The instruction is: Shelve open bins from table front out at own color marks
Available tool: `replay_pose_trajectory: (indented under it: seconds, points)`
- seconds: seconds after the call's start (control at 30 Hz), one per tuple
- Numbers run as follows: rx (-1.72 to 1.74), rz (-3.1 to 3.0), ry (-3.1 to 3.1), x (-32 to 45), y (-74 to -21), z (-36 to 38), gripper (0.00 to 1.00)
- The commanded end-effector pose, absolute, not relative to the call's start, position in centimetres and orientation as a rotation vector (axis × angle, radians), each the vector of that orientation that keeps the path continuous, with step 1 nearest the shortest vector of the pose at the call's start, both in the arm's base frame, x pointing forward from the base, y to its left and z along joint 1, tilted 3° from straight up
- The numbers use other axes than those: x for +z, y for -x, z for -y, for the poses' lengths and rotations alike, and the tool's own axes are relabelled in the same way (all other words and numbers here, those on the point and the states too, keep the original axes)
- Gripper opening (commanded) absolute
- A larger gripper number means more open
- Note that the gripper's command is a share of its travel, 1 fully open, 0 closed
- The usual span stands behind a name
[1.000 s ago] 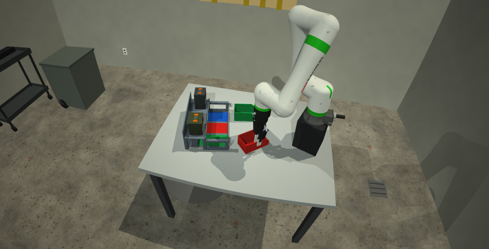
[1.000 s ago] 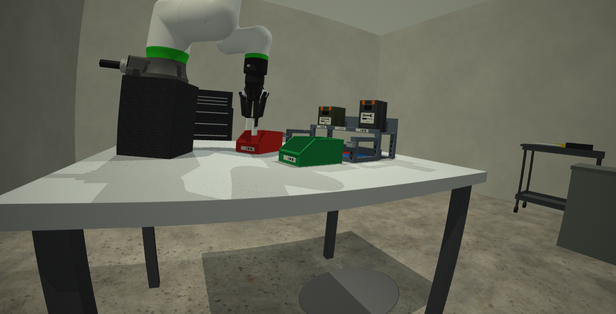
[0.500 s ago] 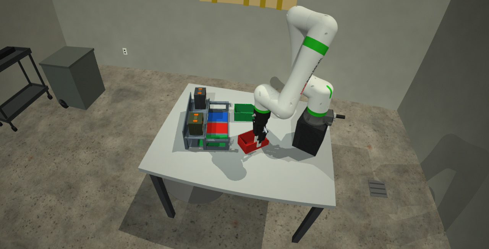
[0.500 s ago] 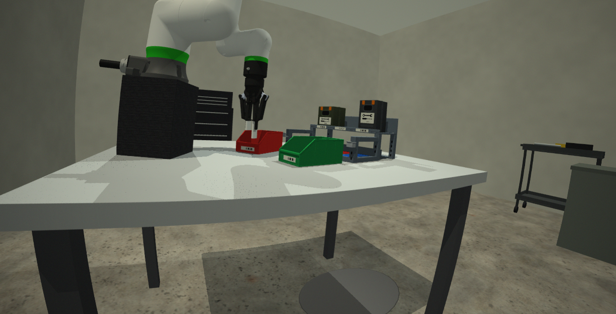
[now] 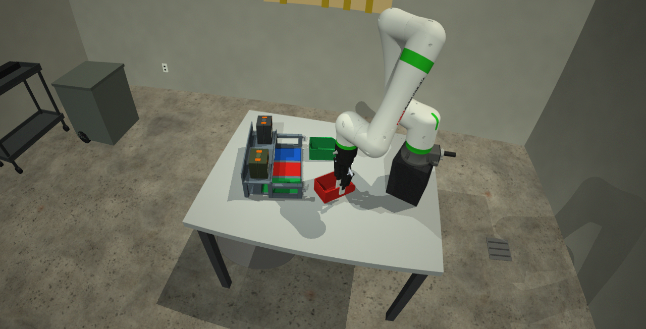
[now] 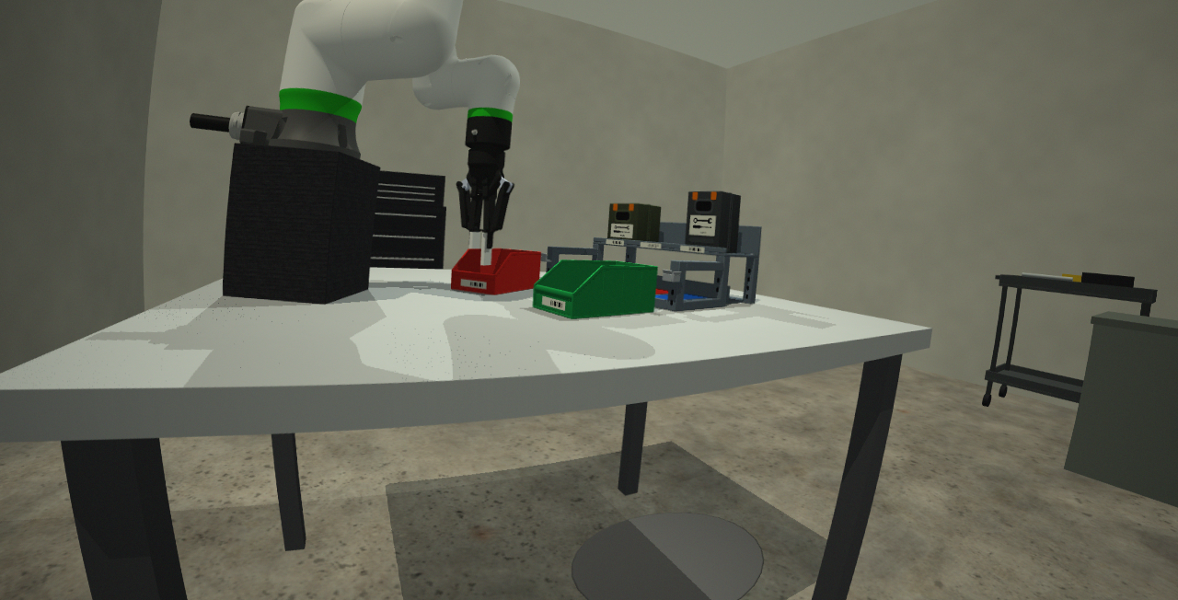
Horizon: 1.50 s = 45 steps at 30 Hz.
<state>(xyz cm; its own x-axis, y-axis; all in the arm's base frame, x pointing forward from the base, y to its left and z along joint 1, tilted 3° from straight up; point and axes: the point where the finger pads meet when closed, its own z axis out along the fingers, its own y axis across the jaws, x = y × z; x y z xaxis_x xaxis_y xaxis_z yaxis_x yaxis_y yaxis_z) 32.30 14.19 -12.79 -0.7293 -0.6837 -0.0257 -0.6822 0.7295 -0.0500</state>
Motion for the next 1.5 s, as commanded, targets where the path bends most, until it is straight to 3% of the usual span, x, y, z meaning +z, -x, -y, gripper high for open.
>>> replay_pose_trajectory:
  seconds: [0.0,0.17,0.2,1.47]
  points:
    - [-0.058,-2.882,1.138,-12.78,-32.31,-14.2,0.15]
    - [-0.058,-2.882,1.138,-12.78,-32.31,-14.2,0.15]
    - [-0.058,-2.882,1.138,-12.78,-32.31,-14.2,0.0]
    - [-0.057,-2.882,1.138,-12.79,-32.31,-14.2,0.0]
